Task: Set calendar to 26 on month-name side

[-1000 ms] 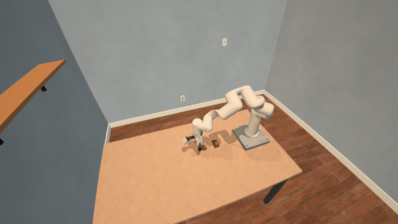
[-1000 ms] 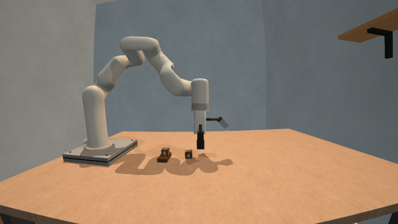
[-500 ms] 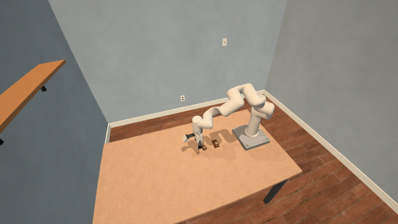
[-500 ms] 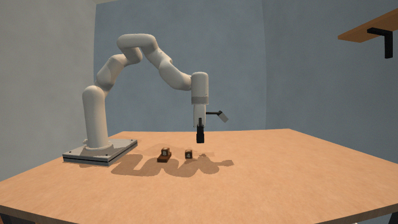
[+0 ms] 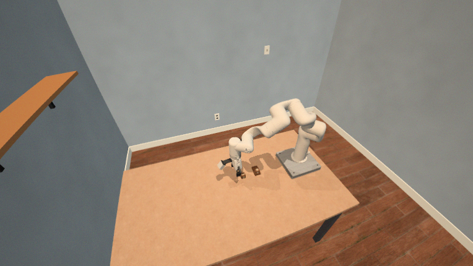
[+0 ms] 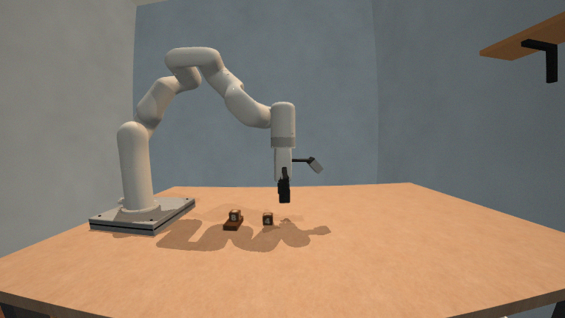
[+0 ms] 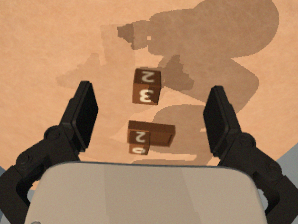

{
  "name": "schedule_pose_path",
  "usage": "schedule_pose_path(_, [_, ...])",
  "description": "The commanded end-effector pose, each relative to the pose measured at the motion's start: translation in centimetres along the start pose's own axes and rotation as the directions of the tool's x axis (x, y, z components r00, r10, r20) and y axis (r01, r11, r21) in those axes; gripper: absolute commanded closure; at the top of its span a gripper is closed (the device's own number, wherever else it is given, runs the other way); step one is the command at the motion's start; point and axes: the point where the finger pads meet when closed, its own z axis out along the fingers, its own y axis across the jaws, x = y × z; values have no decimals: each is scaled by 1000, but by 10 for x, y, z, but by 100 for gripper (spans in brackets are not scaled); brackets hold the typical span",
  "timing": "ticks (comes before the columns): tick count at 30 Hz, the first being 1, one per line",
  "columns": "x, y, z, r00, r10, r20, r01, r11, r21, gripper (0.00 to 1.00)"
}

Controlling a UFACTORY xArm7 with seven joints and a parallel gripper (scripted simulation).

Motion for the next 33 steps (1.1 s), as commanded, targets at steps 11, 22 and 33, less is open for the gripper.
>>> schedule_pose_path(11, [-16,1,-4,907,-421,1,421,907,4,0])
schedule_pose_path(22, [-31,0,-6,677,-736,1,736,677,5,0])
schedule_pose_path(33, [-41,-3,-9,406,-914,-2,914,406,1,0])
